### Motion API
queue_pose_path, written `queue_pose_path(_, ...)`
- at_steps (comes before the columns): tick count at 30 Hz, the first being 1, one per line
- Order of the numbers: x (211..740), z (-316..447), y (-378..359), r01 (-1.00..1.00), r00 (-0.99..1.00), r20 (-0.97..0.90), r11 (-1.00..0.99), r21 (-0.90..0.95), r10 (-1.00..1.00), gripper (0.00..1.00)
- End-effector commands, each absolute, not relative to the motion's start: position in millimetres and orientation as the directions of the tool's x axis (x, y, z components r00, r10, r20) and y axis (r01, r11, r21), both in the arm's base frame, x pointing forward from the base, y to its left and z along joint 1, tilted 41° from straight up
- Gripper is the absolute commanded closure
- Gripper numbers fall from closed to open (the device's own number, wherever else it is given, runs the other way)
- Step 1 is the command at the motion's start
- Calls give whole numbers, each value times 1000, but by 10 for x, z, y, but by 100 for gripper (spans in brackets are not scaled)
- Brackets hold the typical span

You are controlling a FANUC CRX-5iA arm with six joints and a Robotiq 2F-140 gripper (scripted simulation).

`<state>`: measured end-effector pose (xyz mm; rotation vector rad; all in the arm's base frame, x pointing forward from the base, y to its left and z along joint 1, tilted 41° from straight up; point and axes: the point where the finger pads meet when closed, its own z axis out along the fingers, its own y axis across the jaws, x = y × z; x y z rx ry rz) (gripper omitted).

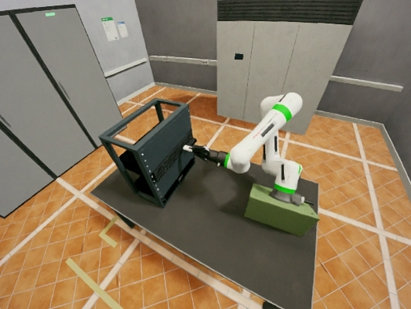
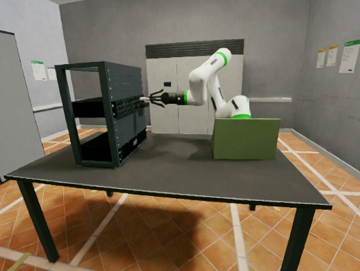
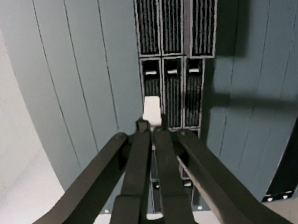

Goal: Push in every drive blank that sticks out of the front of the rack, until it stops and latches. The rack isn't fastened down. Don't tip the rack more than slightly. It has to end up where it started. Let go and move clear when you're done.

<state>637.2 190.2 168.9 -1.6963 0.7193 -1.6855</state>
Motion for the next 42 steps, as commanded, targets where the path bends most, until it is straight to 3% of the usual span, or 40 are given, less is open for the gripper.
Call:
queue_pose_path(1, 6378, 1696, 1909, 55, 31, 652, -650, -758, -758, 90)
queue_pose_path(42, 6579, 1701, 1922, 55, 31, 652, -650, -758, -758, 90)
